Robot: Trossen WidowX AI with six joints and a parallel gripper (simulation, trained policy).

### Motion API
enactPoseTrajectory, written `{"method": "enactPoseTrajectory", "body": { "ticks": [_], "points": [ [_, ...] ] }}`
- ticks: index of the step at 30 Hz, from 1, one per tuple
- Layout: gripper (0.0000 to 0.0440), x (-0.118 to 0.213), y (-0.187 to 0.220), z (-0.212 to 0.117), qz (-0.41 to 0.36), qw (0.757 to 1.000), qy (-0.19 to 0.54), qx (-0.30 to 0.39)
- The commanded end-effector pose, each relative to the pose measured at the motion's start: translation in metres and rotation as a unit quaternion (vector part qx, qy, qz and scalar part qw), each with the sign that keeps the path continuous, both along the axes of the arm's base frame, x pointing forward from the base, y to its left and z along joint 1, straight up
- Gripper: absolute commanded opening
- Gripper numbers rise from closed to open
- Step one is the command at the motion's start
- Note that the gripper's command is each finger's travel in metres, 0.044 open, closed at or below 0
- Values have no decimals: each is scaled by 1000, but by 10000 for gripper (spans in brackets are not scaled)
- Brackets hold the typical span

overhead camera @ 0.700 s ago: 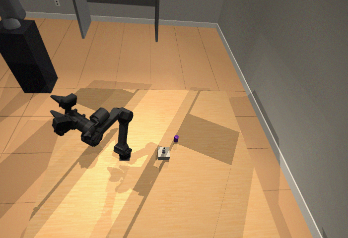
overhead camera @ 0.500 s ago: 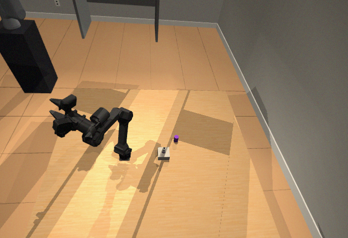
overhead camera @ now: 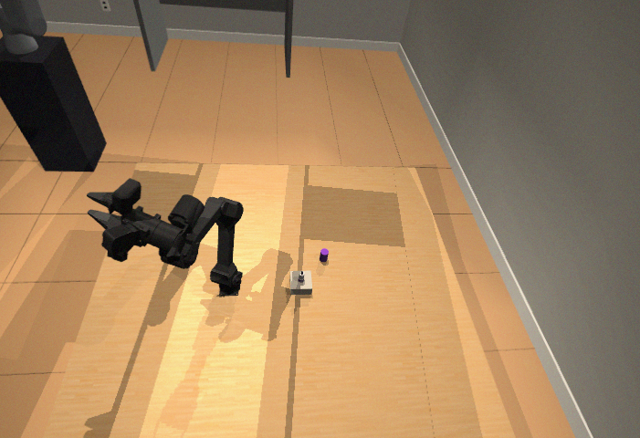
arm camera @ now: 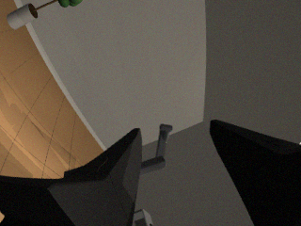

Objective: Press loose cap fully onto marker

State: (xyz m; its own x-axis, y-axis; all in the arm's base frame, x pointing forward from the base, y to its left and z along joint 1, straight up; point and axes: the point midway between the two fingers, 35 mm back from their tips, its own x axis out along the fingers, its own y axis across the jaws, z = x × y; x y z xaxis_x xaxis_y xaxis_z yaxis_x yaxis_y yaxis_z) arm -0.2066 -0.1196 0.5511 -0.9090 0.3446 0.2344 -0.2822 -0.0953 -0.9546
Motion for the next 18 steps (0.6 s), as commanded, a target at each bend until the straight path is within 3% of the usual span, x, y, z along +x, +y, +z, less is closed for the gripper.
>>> {"method": "enactPoseTrajectory", "body": {
  "ticks": [1,18],
  "points": [
    [243,3,-6,4,16,1000,2,2],
    [281,19,-40,11,94,995,-8,21]
  ]
}}
